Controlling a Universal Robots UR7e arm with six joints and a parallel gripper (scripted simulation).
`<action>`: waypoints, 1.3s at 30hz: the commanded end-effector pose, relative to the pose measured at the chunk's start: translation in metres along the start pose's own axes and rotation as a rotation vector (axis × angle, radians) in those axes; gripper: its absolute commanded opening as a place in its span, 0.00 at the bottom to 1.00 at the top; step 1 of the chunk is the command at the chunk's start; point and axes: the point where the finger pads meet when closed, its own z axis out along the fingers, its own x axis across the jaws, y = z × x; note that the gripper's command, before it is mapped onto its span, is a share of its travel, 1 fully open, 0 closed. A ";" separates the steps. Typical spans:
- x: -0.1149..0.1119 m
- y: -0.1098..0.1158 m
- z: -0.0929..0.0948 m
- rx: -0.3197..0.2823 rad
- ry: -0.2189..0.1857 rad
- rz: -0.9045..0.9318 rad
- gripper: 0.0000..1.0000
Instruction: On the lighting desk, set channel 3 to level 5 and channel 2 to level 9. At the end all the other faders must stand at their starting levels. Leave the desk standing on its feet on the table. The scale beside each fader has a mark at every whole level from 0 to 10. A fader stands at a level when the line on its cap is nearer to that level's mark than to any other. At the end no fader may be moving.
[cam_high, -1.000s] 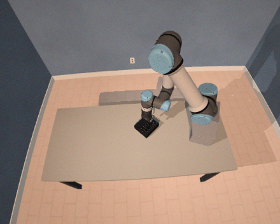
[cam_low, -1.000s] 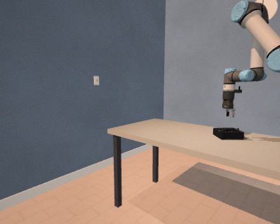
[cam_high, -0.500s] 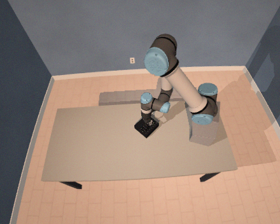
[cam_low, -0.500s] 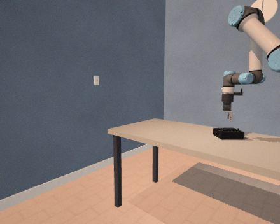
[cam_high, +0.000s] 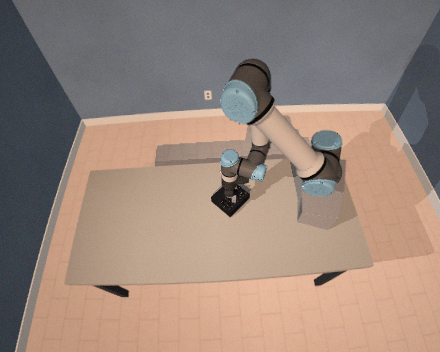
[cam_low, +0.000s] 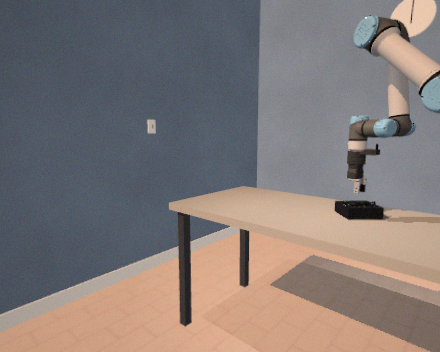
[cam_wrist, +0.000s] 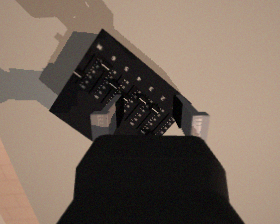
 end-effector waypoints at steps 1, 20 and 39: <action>0.007 0.001 0.006 -0.001 -0.011 0.191 1.00; 0.021 0.004 0.021 -0.003 -0.011 0.598 1.00; 0.024 0.005 0.024 -0.004 -0.011 0.681 1.00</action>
